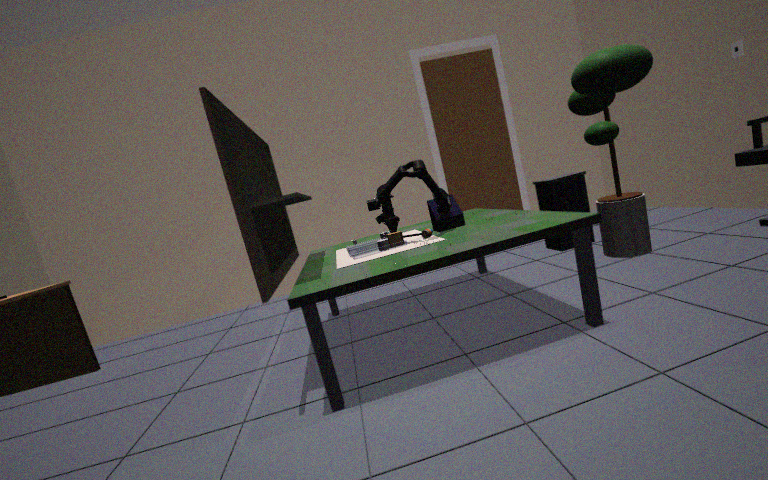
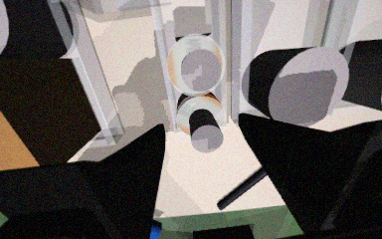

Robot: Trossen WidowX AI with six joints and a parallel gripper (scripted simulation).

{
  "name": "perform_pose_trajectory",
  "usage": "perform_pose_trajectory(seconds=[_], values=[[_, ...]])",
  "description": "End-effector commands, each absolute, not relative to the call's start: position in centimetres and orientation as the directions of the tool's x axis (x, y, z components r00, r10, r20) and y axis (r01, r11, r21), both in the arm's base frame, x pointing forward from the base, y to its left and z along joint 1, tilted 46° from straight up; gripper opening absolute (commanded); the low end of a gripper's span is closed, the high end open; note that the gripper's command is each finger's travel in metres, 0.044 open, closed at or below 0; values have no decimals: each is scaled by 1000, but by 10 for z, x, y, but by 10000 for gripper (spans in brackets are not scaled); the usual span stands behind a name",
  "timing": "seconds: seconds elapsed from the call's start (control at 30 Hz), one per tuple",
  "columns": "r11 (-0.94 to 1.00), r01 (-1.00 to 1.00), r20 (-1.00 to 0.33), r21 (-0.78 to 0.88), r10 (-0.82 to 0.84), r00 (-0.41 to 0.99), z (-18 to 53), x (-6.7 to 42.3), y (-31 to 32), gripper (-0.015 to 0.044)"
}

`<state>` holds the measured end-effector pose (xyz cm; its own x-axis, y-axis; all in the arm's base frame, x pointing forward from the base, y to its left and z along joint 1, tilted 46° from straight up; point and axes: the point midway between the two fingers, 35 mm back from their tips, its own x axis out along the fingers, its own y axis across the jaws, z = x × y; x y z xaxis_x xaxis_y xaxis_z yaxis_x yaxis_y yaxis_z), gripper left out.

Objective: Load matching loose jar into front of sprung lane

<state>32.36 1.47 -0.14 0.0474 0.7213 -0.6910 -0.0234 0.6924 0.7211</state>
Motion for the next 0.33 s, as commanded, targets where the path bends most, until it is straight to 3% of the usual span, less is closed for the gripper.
perform_pose_trajectory(seconds=[0.0, 0.3], values=[[696, -24, -695, 717, 717, 43, -1, 313, 13, 289], [697, -22, -696, 717, 717, 41, -3, 281, 12, 289]])
